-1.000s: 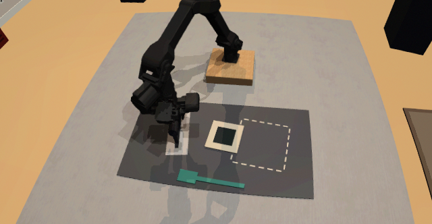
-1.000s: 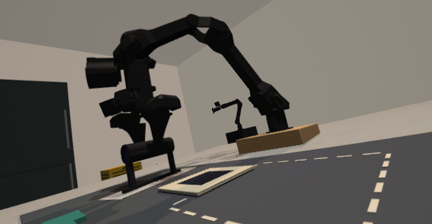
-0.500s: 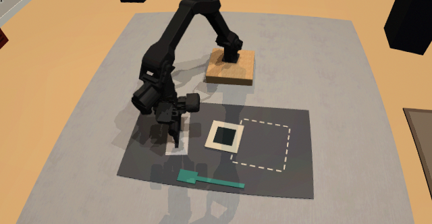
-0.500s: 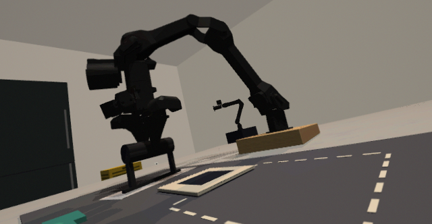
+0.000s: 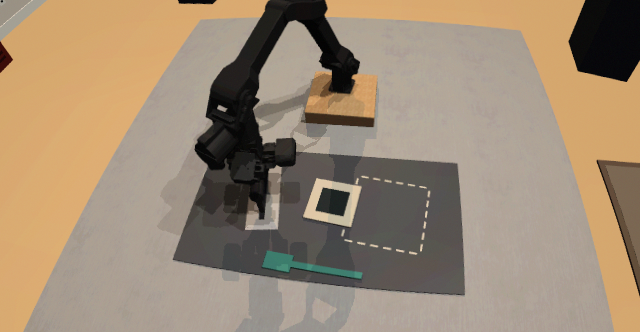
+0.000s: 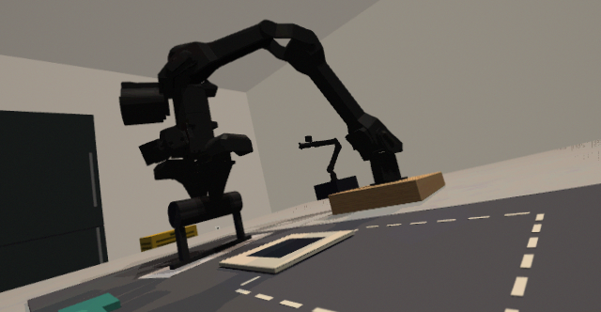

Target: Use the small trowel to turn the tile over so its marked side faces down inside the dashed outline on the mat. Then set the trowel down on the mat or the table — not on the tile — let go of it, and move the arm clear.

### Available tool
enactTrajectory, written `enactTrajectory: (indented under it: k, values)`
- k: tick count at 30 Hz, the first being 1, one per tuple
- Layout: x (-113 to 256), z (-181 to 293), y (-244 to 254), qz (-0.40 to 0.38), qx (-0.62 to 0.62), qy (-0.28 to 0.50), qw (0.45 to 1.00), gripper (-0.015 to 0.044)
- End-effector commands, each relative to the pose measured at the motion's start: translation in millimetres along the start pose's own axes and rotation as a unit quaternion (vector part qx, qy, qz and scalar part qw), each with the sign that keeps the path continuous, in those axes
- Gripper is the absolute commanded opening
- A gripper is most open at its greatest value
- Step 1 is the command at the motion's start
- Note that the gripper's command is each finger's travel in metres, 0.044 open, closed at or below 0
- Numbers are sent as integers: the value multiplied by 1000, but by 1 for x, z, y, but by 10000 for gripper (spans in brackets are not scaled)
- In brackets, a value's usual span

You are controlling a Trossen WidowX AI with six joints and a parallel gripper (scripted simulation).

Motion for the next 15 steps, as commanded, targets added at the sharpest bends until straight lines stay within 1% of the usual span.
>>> enactTrajectory:
  k: [1,15]
  values:
    - [-1,0,0,0,35,1,999,130]
    - [-1,0,0,0,243,1,970,130]
Point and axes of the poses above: the point midway between the two fingers, 35 mm back from their tips, its own x axis back along the fingers, its own y axis across the jaws, z = x × y, the point moved 4 cm from there along x, back along the fingers, and after that the axes turned 4 degrees about x, right-handed, at the moved point
